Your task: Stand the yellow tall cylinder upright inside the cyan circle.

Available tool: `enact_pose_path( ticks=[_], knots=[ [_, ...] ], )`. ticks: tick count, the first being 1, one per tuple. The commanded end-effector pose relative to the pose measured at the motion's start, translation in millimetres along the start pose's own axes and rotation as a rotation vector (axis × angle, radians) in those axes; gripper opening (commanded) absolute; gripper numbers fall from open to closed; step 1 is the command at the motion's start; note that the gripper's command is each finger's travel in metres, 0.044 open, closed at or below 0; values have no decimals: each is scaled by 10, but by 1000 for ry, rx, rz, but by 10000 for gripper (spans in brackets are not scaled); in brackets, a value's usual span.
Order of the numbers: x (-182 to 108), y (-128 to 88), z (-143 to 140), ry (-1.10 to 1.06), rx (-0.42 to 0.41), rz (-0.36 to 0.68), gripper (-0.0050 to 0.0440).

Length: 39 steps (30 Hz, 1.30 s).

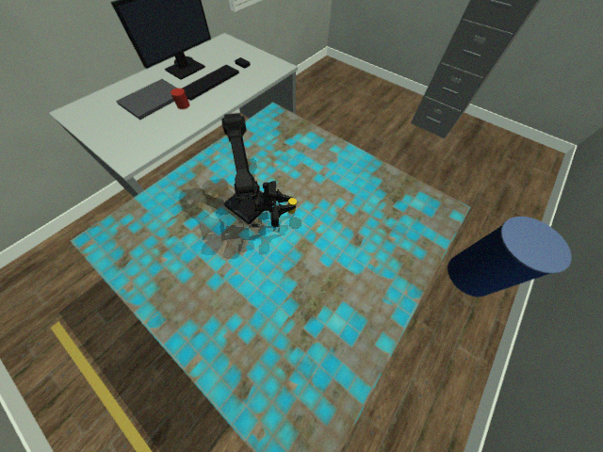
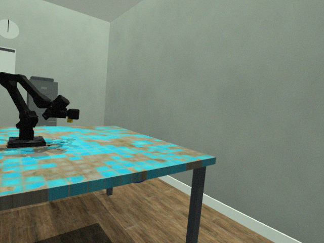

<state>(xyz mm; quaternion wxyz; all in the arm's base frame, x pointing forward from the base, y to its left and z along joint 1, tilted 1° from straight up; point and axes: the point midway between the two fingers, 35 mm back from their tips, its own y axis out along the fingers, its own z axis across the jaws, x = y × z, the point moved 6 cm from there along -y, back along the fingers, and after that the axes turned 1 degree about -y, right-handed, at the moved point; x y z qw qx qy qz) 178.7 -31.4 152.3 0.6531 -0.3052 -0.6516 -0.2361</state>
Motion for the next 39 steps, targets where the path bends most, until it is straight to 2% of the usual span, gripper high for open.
enact_pose_path(
  ticks=[1, 16, 39],
  knots=[
    [-46, 2, -15, 5, 1, -4, 105],
    [-362, 39, -82, 13, 2, -3, 105],
    [-656, 62, -57, 16, 2, -3, 105]
  ],
)
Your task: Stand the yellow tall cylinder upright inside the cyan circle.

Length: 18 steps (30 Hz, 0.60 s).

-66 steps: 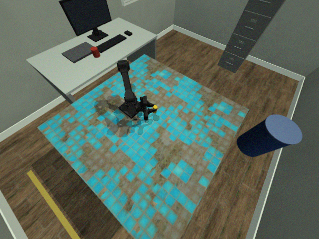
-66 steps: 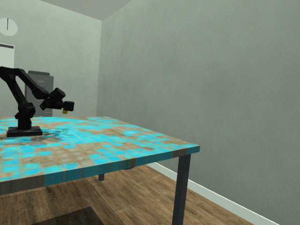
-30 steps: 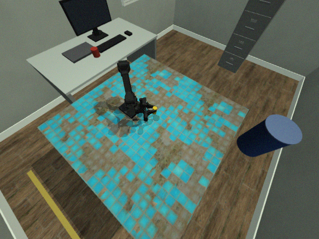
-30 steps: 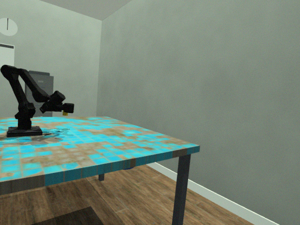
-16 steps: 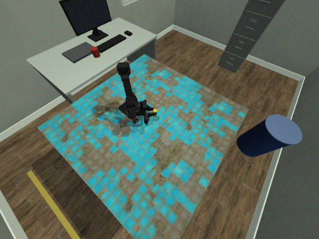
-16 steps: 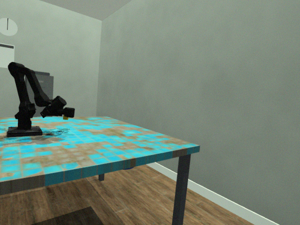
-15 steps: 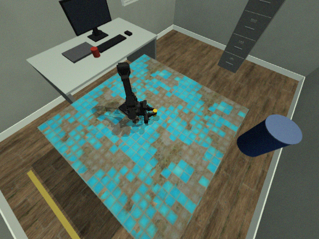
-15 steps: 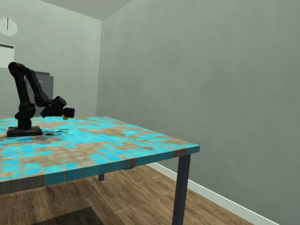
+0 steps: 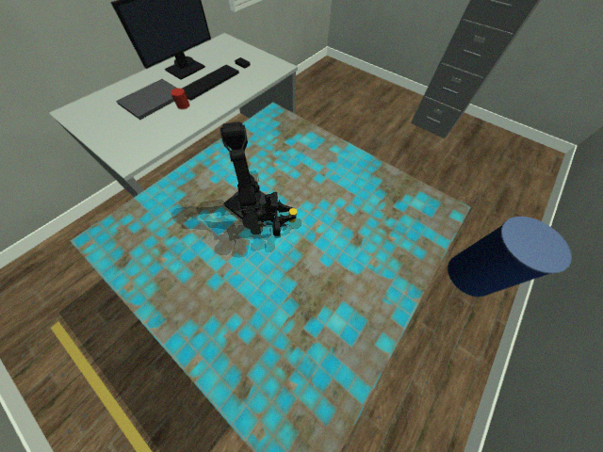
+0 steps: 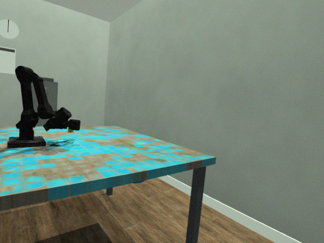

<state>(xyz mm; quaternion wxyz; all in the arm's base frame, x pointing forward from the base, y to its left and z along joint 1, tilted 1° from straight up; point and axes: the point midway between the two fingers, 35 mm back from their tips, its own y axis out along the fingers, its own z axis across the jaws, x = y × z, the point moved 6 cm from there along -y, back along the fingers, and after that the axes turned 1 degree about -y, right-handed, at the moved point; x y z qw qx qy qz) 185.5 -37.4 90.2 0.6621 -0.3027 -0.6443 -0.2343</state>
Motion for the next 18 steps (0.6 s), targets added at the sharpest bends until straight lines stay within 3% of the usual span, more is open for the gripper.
enact_pose_path(
  ticks=[1, 18],
  knots=[
    [-36, 1, 10, -6, -5, -11, 105],
    [-202, 11, 66, -3, -5, -10, 105]
  ],
)
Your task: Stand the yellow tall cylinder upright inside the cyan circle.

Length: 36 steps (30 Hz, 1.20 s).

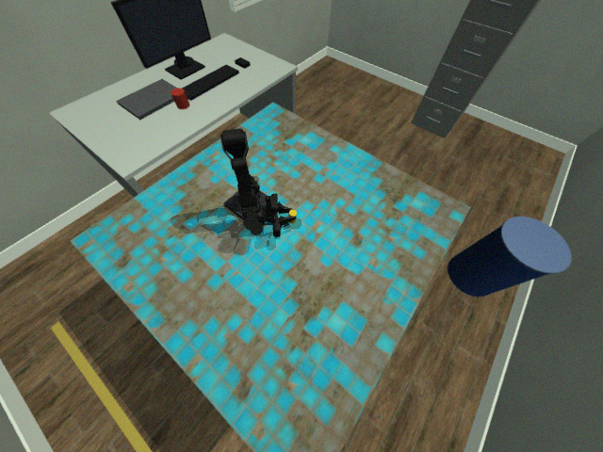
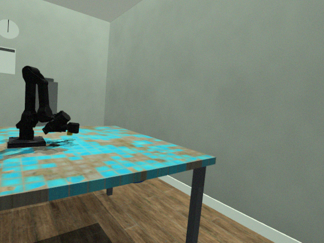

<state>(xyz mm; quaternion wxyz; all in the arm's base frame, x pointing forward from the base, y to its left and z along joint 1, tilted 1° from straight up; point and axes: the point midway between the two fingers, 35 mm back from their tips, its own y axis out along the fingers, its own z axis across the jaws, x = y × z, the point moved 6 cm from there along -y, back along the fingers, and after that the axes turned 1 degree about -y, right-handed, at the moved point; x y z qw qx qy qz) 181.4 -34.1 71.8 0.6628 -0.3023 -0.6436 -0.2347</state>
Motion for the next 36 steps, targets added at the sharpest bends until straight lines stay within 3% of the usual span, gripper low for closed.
enact_pose_path(
  ticks=[1, 36],
  knots=[
    [-19, -1, 12, -6, -5, -10, 105],
    [-187, 88, 27, -43, 1, 6, 105]
  ],
)
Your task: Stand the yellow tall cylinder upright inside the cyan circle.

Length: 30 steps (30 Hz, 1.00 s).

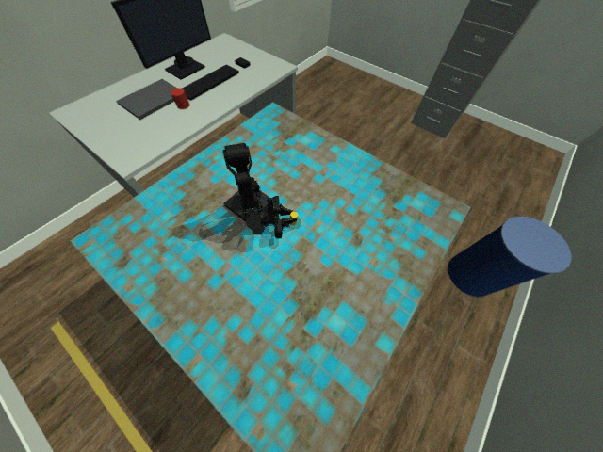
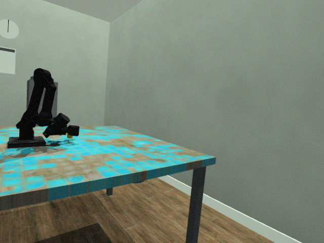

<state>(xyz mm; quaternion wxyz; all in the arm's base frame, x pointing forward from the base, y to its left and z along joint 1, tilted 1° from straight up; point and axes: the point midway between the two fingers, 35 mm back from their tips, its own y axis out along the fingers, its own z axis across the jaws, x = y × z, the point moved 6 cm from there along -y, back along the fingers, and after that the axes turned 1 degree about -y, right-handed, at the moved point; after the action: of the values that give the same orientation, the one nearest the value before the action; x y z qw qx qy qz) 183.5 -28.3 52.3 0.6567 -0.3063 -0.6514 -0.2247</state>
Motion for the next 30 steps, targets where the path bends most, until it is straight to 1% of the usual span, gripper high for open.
enact_pose_path(
  ticks=[1, 30],
  knots=[
    [-20, 22, 8, -1, -3, -2, 105],
    [-90, 122, 17, -67, 0, -1, 105]
  ],
)
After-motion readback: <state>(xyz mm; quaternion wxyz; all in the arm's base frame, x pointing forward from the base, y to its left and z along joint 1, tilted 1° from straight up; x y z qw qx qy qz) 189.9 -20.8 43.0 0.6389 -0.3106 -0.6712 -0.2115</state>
